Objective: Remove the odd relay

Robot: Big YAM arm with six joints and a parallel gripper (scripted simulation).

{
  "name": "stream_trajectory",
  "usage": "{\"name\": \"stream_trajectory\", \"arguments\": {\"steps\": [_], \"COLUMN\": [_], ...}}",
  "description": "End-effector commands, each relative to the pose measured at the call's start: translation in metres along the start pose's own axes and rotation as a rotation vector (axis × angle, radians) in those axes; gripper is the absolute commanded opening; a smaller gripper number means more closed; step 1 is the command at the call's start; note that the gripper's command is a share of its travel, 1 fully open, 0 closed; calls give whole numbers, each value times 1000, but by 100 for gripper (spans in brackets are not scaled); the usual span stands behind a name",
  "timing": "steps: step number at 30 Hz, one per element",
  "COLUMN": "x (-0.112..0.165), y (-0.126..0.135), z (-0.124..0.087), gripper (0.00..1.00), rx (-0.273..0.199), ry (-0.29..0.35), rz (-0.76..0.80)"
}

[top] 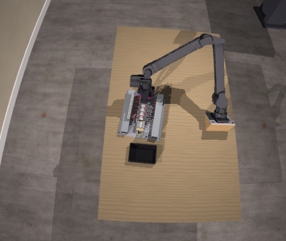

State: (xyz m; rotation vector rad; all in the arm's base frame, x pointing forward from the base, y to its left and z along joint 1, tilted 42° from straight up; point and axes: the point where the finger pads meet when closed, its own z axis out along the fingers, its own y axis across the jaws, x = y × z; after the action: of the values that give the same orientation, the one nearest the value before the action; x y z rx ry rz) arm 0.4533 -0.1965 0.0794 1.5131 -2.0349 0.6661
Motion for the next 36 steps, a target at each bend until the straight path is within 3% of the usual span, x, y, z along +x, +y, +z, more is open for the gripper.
{"name": "stream_trajectory", "arguments": {"steps": [1, 36], "x": [2, 5], "y": [-17, -19], "z": [-22, -50], "gripper": [0, 0], "rx": [42, 63], "ry": [-6, -9], "rz": [18, 29]}}
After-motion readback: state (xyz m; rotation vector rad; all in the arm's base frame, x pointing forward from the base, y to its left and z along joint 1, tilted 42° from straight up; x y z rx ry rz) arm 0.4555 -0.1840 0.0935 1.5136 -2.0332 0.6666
